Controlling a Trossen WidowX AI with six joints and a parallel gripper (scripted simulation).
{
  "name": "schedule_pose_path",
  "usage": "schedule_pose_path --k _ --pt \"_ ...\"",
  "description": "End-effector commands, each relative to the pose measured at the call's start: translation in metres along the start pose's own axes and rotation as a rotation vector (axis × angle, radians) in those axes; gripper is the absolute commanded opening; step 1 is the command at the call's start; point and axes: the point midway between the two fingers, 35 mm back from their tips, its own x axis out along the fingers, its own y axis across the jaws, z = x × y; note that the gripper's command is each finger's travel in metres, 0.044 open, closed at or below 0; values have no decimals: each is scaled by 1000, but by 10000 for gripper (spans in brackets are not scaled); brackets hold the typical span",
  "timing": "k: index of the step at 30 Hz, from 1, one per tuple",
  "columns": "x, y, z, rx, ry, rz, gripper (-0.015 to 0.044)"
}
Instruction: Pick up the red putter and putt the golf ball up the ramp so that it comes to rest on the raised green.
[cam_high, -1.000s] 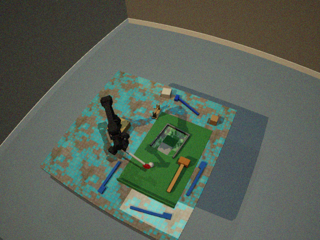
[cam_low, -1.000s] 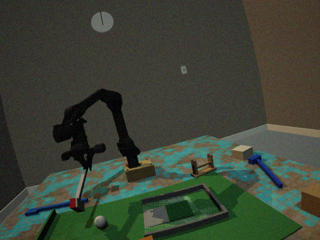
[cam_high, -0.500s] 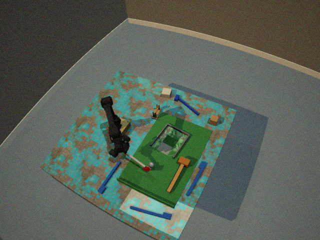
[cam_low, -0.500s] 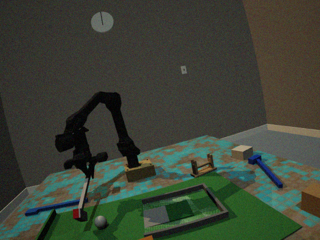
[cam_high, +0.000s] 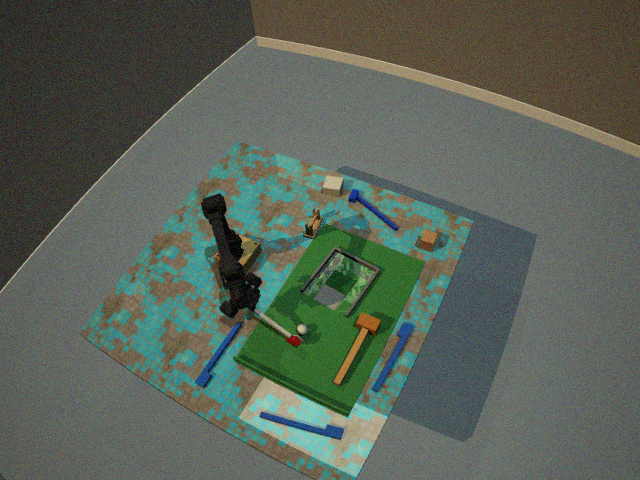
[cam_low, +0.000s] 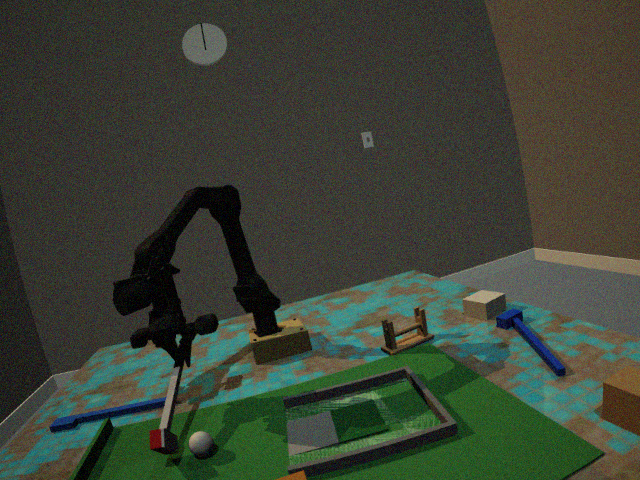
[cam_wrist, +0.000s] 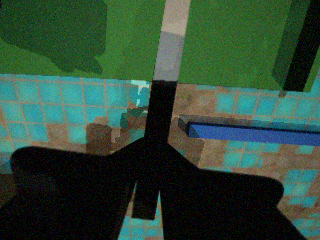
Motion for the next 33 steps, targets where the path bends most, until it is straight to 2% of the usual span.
schedule_pose_path --k 1,13,22,33 --pt "7 -1 1 1 -4 -3 0" --pt "4 -1 0 0 1 1 0" --pt "7 -31 0 1 -4 -5 0" --pt "8 -25 0 4 2 0 0"
